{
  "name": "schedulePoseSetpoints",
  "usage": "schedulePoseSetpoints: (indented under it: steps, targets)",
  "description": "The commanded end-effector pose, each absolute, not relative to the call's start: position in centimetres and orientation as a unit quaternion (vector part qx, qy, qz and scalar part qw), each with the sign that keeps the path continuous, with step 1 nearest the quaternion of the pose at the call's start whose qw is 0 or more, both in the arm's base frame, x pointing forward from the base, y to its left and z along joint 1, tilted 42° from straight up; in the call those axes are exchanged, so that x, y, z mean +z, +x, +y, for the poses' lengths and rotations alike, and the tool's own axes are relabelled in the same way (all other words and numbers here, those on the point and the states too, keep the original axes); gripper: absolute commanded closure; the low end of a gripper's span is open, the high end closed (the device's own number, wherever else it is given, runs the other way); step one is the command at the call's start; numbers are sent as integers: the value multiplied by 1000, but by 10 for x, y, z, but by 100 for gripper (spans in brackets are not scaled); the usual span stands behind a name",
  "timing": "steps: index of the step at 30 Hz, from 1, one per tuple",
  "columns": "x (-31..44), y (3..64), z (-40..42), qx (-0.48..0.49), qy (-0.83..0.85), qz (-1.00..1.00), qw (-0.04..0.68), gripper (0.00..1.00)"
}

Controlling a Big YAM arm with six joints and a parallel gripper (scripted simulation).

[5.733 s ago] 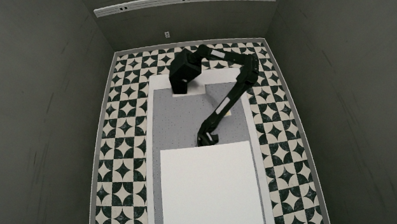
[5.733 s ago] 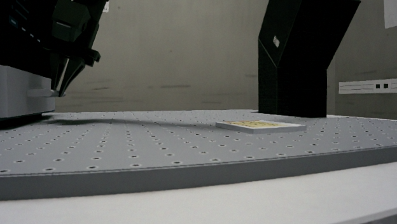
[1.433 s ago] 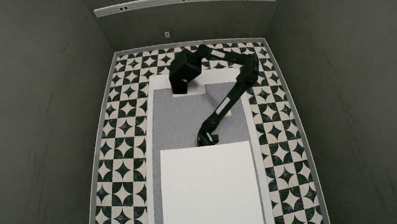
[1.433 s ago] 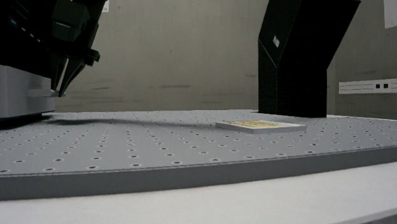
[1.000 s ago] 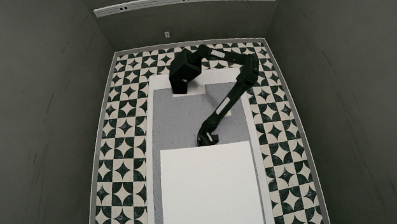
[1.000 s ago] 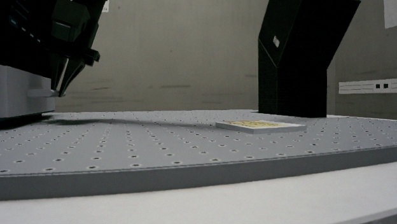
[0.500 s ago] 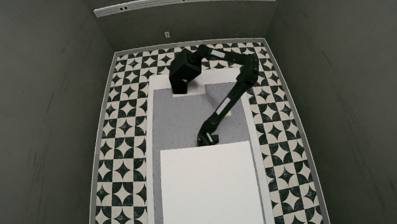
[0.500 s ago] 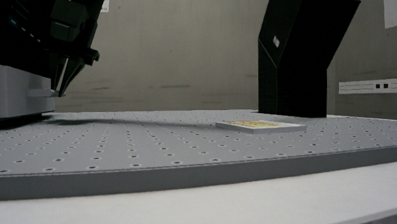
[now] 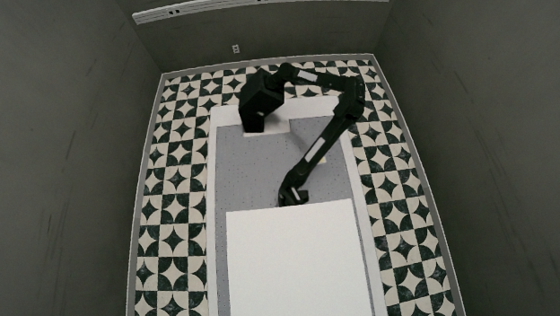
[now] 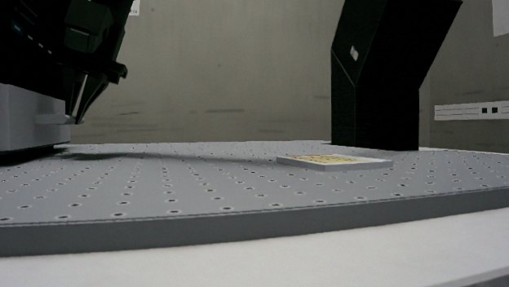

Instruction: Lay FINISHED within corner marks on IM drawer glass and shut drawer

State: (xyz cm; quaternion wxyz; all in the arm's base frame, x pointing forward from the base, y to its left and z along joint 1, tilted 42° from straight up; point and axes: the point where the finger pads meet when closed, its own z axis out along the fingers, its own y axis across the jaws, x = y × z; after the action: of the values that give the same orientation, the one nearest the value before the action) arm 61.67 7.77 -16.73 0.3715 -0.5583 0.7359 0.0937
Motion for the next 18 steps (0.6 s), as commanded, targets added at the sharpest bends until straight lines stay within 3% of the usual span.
schedulePoseSetpoints:
  steps: [1, 18]
  targets:
    - [-212, 559, 104, 153, -562, 749, 316, 93]
    - [-213, 557, 105, 154, -559, 751, 315, 93]
